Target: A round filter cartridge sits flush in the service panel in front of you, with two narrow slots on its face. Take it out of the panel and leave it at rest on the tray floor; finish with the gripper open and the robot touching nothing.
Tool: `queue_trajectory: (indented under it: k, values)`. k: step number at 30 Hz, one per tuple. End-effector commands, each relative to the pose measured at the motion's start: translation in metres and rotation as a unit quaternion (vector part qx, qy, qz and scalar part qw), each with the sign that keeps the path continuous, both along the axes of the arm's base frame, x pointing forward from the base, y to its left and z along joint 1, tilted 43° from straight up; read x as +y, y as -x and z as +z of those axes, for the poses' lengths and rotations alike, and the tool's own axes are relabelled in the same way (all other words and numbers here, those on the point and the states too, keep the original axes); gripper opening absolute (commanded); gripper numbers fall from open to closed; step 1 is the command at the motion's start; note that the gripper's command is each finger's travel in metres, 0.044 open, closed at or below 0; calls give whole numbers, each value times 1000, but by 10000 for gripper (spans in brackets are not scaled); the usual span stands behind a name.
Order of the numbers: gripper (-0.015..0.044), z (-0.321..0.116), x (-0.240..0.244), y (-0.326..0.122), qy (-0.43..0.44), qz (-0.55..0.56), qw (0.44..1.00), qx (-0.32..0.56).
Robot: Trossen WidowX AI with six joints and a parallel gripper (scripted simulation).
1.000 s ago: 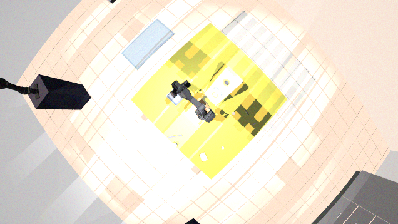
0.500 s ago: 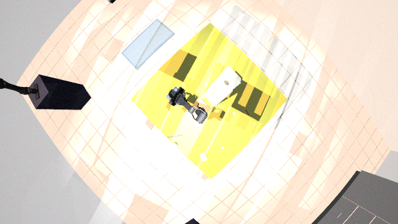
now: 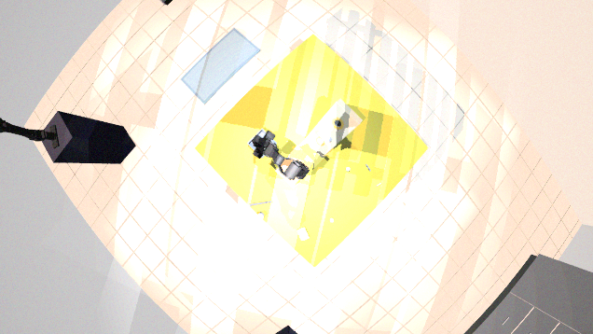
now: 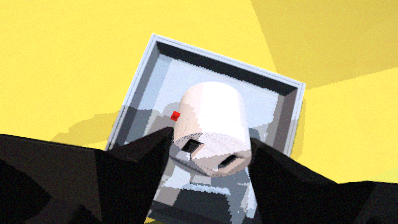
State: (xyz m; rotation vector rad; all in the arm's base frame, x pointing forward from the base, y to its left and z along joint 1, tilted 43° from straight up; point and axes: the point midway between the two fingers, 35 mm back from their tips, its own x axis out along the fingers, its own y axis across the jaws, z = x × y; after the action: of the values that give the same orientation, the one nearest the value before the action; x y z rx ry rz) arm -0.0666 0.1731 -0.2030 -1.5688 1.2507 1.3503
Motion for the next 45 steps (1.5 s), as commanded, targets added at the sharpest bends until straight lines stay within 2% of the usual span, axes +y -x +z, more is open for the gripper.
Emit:
queue_trajectory:
  k: [1,8,25,29,34,45]
  values:
    - [0,-12,-12,-2,-1,-2,1000,2]
    - [0,-21,-22,-4,-1,-2,1000,2]
    - [440,-18,-21,-5,3,0,1000,-1]
    - [440,-13,-14,-3,3,0,1000,-1]
    - [440,32,23,4,4,0,1000,-1]
    - [440,23,18,4,2,-2,1000,1]
